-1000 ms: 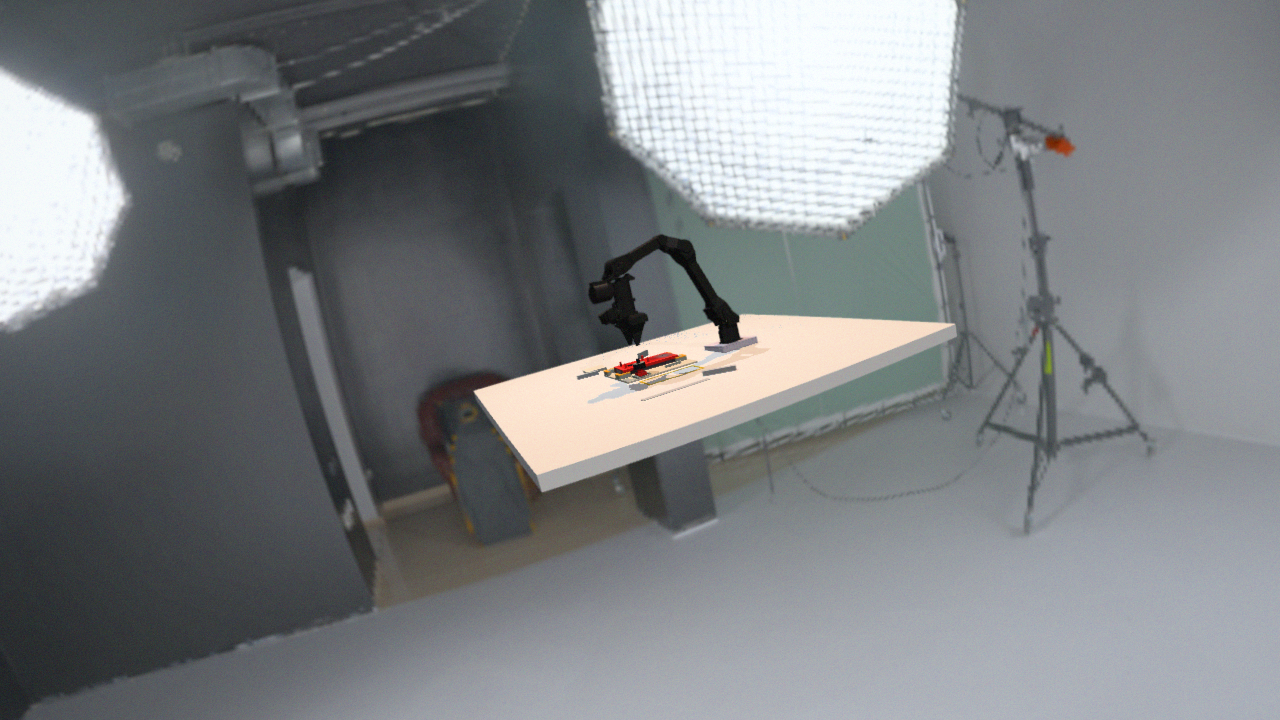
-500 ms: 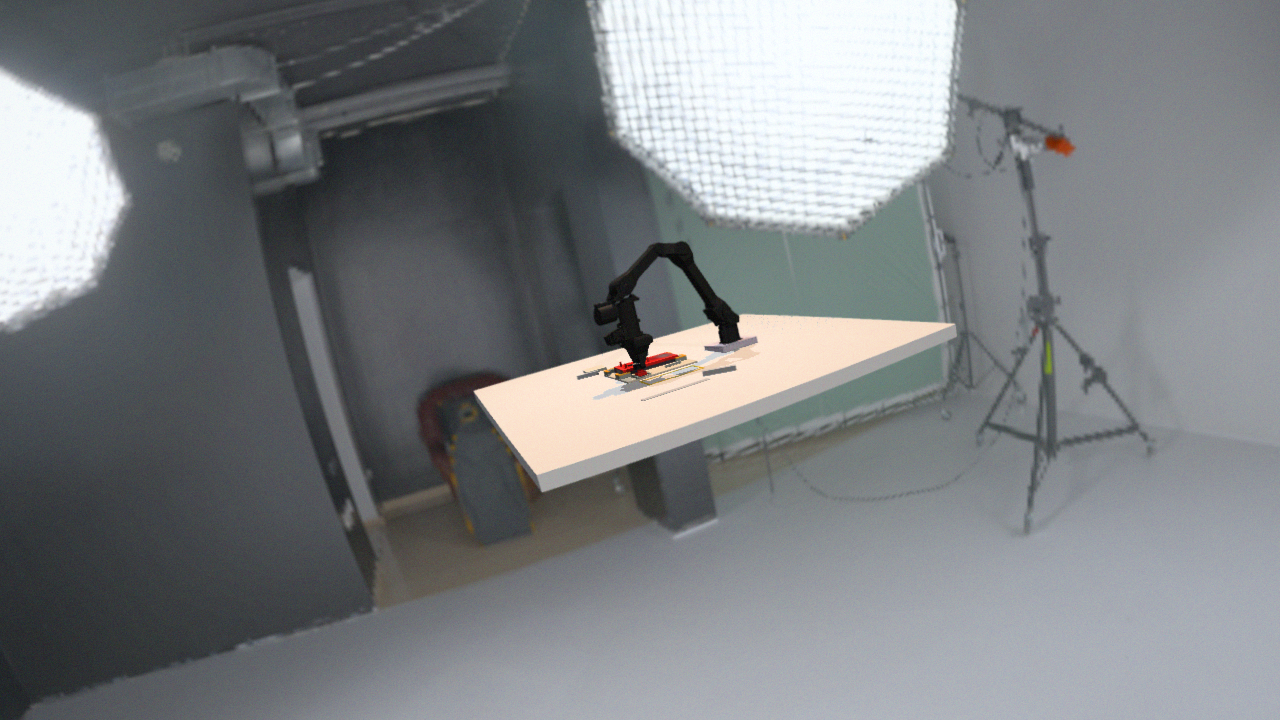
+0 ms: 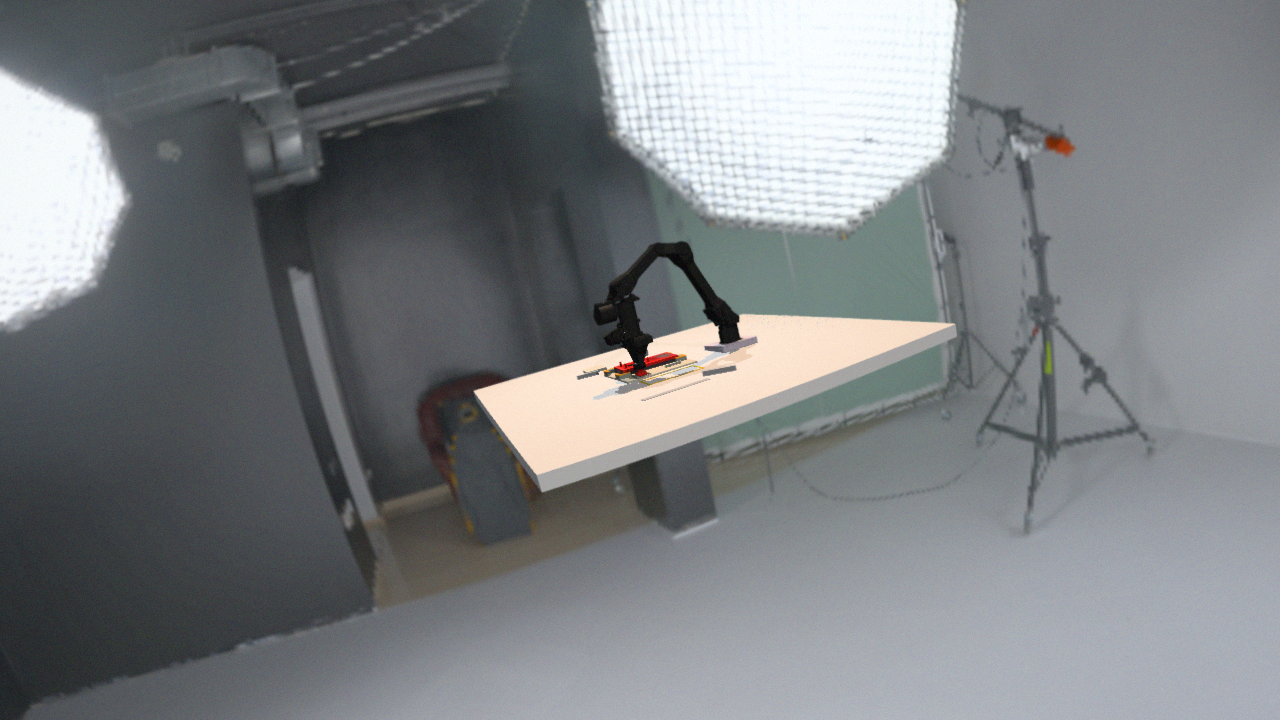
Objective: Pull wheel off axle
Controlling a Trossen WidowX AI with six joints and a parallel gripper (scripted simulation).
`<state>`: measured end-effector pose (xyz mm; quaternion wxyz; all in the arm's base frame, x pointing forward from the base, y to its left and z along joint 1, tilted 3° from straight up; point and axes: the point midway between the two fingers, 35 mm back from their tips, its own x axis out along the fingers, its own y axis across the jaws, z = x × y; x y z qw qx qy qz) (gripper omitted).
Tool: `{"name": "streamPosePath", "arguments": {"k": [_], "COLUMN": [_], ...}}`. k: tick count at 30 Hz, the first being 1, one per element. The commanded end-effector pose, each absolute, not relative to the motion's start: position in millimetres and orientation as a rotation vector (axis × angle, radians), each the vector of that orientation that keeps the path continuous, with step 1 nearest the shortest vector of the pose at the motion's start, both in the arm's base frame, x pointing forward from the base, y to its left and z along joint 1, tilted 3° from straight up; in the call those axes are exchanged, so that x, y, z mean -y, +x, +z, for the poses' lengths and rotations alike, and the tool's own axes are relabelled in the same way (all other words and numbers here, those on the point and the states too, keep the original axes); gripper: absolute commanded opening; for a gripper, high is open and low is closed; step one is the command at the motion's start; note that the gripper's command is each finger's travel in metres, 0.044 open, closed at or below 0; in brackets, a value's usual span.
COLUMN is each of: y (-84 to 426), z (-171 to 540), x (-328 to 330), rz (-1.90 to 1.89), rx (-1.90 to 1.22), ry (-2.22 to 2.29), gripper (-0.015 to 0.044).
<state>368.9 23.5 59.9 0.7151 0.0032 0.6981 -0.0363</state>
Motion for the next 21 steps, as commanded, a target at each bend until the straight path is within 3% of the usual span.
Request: {"name": "streamPosePath", "arguments": {"k": [1, 3, 21], "y": [368.9, 368.9, 369.1], "z": [60.7, 61.3, 67.2], "x": [-23.6, -23.6, -24.0], "rz": [-0.08, -0.08, -0.08], "rx": [-1.547, -1.547, -1.546], "ry": [0.007, 0.007, 0.006], "gripper": [0.0037, 0.0, 0.0]}}
